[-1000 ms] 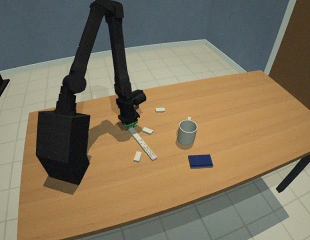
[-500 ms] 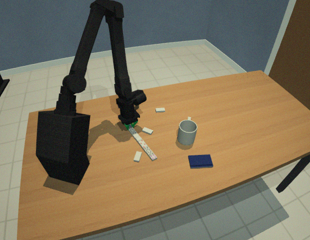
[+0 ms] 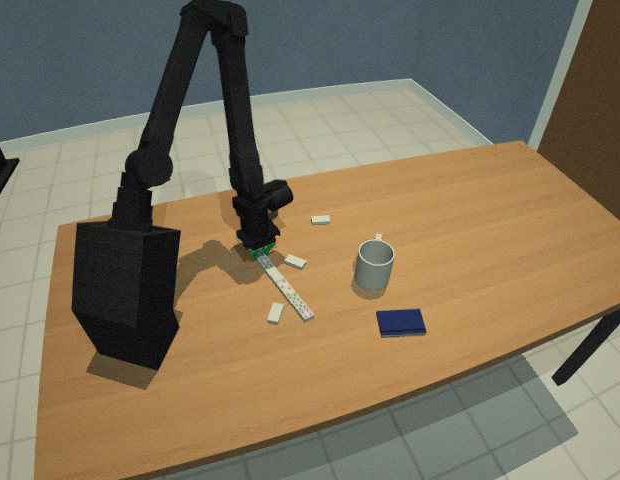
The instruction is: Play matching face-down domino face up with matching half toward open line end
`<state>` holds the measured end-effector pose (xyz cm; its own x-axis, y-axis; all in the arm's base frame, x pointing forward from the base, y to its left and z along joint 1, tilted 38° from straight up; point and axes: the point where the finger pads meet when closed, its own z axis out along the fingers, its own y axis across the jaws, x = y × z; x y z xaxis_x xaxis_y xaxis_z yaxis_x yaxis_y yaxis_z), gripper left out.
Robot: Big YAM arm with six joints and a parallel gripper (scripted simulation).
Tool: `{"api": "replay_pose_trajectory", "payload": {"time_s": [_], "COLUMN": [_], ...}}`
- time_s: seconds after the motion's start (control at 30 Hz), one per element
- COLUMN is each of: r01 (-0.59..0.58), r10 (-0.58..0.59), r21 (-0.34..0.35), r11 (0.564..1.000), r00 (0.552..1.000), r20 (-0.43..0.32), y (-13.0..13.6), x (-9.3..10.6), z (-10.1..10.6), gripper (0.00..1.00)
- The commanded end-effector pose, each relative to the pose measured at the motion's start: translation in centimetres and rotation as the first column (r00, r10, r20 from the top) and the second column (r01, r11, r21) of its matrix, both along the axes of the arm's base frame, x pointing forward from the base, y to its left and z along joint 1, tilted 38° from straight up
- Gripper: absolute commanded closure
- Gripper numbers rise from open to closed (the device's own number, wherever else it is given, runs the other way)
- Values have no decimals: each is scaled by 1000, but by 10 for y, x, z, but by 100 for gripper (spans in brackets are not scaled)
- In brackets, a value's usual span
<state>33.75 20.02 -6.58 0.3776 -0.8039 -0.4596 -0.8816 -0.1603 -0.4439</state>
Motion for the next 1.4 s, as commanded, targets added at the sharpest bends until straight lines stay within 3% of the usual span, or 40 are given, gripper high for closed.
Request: {"api": "replay_pose_trajectory", "payload": {"time_s": [0.0,0.13,0.17,1.37], "r01": [5,5,2,0], "r10": [-5,-5,-2,0], "r21": [-1,-1,1,2], "r11": [1000,1000,1000,1000], "r00": [1000,1000,1000,1000], "r20": [-3,-3,2,0], "y": [-5,-5,-1,-2], "x": [2,2,1,1], "z": [-3,-3,1,0], "gripper": [77,77,6,6]}}
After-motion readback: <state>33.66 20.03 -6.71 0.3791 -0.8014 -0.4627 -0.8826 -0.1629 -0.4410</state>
